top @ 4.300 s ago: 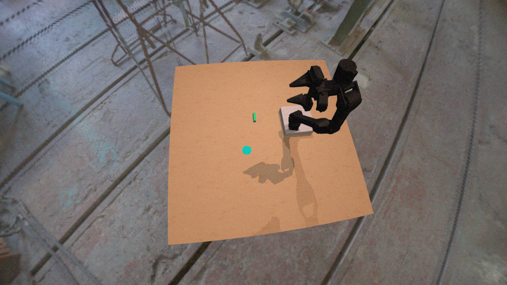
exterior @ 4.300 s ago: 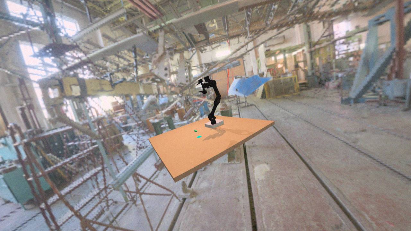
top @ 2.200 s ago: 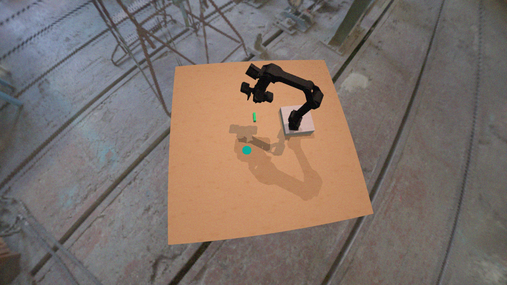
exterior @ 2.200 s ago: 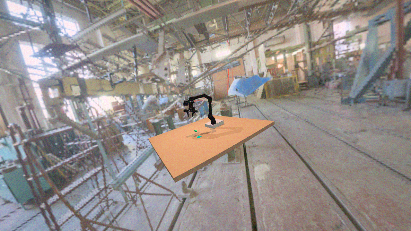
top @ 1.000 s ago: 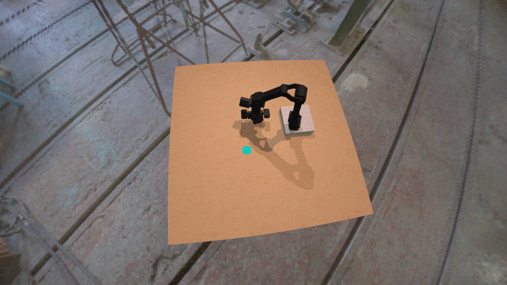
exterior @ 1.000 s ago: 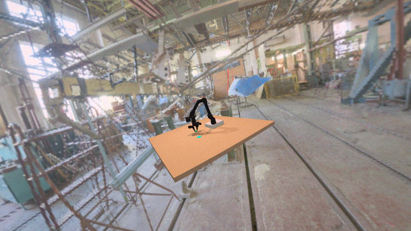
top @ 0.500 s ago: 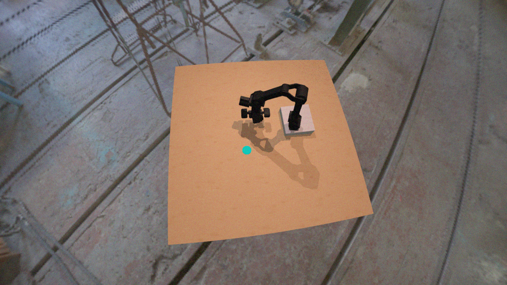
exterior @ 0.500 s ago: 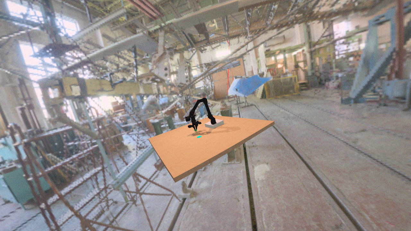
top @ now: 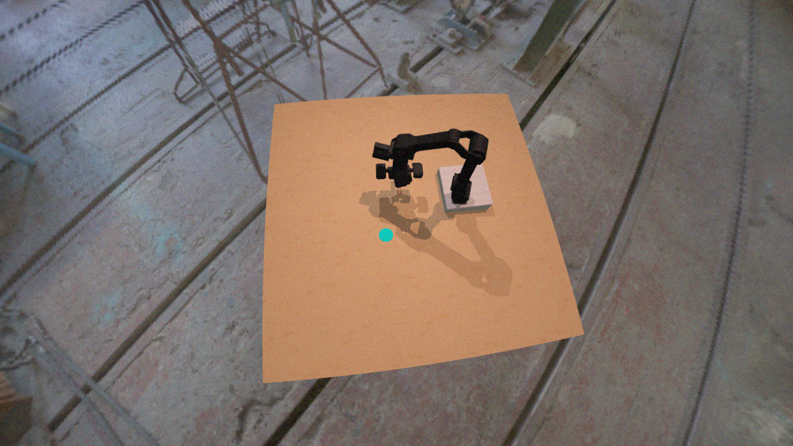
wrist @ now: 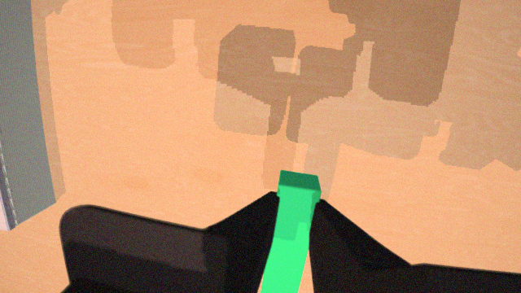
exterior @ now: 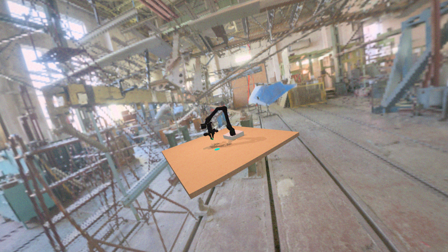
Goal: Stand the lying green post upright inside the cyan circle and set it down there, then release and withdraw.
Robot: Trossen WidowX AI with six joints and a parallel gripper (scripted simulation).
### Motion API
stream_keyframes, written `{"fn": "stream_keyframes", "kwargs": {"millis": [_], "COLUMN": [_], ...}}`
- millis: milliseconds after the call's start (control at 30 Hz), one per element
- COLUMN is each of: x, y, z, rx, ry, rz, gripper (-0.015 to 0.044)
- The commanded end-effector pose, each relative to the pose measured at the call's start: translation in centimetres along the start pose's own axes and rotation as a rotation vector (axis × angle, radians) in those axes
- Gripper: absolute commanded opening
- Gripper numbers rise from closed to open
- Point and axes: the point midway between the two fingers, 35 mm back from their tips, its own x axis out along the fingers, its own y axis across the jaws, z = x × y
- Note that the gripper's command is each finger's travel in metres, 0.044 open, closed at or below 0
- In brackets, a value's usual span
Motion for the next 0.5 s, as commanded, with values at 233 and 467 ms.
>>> {"fn": "stream_keyframes", "kwargs": {"millis": [233, 467], "x": [-3.5, -5.7], "y": [0.2, 0.6], "z": [0.0, 0.1], "rx": [-0.005, -0.005], "ry": [0.005, 0.005], "rz": [-0.001, -0.001], "gripper": [0.0023, 0.0023]}}
